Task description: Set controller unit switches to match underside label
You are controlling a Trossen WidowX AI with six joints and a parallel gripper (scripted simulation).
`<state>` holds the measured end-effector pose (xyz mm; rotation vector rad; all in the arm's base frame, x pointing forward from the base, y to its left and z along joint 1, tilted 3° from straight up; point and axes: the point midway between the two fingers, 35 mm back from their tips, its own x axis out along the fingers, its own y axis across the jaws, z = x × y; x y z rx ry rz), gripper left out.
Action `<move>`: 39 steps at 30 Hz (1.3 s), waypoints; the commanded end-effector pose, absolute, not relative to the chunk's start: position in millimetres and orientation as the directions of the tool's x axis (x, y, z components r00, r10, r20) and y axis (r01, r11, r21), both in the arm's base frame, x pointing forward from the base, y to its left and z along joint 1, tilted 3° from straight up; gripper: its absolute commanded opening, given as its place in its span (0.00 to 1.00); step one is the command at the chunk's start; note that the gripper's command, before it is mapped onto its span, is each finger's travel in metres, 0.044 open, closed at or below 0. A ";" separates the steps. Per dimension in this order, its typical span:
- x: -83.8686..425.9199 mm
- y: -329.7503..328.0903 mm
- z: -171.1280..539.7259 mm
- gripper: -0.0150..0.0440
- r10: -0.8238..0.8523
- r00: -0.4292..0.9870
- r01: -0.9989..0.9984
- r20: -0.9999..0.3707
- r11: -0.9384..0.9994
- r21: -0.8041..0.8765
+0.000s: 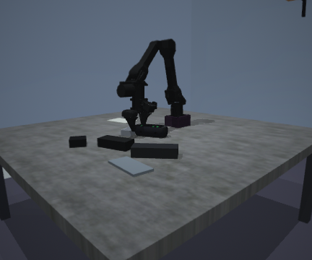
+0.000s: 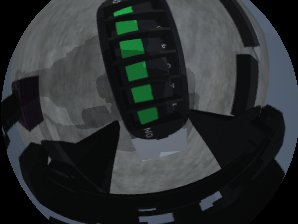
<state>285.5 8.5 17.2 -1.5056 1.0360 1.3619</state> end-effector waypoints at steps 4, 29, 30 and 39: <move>285.2 10.5 18.4 1.00 -0.042 0.070 -0.949 -0.997 -0.310 -0.054; 264.4 67.5 54.5 1.00 -0.037 0.069 -0.949 -0.997 -0.309 -0.054; 264.5 67.6 56.5 1.00 -0.037 0.069 -0.949 -0.997 -0.310 -0.054; 262.3 68.5 104.1 1.00 -0.038 0.070 -0.948 -0.997 -0.314 -0.055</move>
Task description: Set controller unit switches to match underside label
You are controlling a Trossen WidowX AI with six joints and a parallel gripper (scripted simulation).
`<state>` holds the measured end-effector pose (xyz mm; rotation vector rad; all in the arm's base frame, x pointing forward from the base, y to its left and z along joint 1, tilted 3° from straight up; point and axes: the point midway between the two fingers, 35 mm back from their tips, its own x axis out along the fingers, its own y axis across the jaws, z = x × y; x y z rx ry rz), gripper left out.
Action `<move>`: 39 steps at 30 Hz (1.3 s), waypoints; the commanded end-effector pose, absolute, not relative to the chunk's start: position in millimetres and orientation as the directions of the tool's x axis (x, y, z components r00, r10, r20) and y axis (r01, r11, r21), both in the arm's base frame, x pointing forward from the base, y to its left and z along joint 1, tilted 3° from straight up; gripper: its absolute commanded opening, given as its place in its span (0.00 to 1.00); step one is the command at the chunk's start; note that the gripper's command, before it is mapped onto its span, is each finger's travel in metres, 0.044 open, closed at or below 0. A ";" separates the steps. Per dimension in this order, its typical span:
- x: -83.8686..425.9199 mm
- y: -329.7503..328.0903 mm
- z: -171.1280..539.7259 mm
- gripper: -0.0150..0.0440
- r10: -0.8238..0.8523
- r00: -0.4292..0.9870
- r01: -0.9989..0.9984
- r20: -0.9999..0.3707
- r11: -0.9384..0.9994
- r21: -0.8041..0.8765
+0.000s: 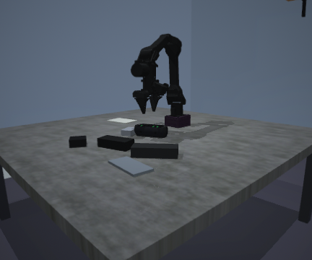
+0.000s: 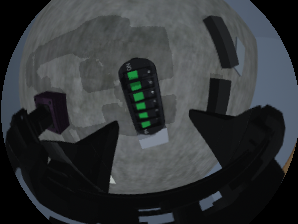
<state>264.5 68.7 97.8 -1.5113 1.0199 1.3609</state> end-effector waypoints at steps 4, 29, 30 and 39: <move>262.3 68.5 104.1 0.87 -0.038 0.070 -0.948 -0.997 -0.314 -0.055; 262.3 68.5 104.1 0.25 -0.038 0.070 -0.948 -0.997 -0.314 -0.055; 262.3 68.5 104.1 0.25 -0.038 0.070 -0.948 -0.997 -0.314 -0.055; 262.5 68.5 103.7 0.65 -0.037 0.071 -0.947 -0.997 -0.317 -0.056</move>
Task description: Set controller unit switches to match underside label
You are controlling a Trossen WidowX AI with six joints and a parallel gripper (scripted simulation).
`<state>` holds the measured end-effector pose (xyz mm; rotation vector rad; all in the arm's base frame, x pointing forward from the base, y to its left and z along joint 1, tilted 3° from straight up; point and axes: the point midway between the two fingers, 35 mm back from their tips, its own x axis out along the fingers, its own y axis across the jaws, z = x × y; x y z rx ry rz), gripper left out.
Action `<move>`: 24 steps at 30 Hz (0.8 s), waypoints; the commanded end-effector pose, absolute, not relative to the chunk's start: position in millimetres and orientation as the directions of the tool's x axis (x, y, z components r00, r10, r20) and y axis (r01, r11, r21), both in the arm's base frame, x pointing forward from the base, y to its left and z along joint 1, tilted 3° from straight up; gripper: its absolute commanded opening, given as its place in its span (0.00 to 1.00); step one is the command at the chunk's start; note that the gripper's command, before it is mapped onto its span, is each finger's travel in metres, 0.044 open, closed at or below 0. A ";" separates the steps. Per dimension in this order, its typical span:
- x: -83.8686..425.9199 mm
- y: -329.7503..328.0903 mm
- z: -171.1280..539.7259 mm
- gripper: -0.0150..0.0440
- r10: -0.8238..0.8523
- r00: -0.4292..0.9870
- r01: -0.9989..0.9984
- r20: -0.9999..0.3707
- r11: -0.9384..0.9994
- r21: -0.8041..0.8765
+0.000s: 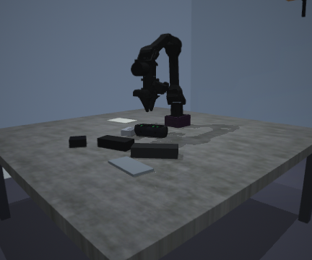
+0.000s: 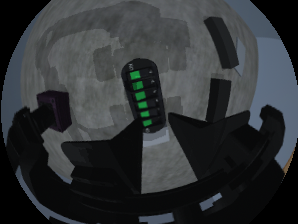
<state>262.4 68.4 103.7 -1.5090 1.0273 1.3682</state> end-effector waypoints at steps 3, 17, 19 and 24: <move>262.5 68.5 103.7 0.79 -0.037 0.071 -0.947 -0.997 -0.317 -0.056; 236.7 58.2 68.8 0.69 -0.032 0.057 -0.928 -0.998 -0.371 -0.041; 225.9 54.4 56.0 0.60 -0.030 0.052 -0.920 -0.998 -0.390 -0.036; 218.0 51.6 47.1 0.38 -0.029 0.048 -0.914 -0.998 -0.403 -0.032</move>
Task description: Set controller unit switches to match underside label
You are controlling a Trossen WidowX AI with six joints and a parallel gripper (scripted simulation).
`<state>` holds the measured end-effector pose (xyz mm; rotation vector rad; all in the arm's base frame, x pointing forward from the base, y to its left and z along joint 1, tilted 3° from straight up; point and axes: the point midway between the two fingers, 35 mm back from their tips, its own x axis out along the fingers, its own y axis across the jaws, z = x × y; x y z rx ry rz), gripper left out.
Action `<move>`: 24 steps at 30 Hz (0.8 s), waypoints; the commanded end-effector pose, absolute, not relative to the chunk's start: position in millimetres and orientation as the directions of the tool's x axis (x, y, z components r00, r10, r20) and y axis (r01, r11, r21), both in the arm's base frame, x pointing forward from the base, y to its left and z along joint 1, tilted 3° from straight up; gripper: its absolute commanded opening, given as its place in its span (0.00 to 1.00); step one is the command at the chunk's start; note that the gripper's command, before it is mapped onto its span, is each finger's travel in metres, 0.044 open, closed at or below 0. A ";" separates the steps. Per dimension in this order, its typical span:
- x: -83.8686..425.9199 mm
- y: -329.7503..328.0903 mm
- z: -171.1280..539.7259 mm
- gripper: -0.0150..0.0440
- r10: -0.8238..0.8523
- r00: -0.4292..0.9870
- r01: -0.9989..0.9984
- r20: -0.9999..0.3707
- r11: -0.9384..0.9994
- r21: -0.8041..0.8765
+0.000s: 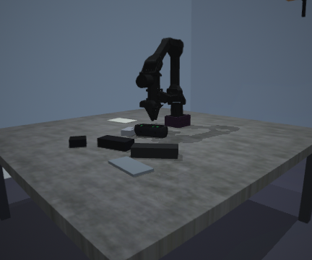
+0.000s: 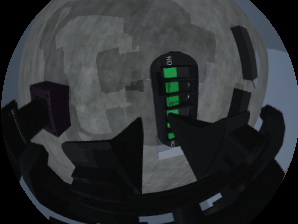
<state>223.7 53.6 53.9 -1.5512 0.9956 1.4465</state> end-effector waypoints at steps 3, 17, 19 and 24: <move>218.0 51.6 47.1 0.25 -0.029 0.048 -0.914 -0.998 -0.403 -0.032; 218.8 51.6 46.8 0.25 -0.029 0.048 -0.914 -0.998 -0.403 -0.032; 220.2 51.7 48.9 0.25 -0.031 0.054 -0.916 -0.998 -0.399 -0.037; 219.7 51.7 48.1 0.25 -0.030 0.052 -0.915 -0.998 -0.401 -0.035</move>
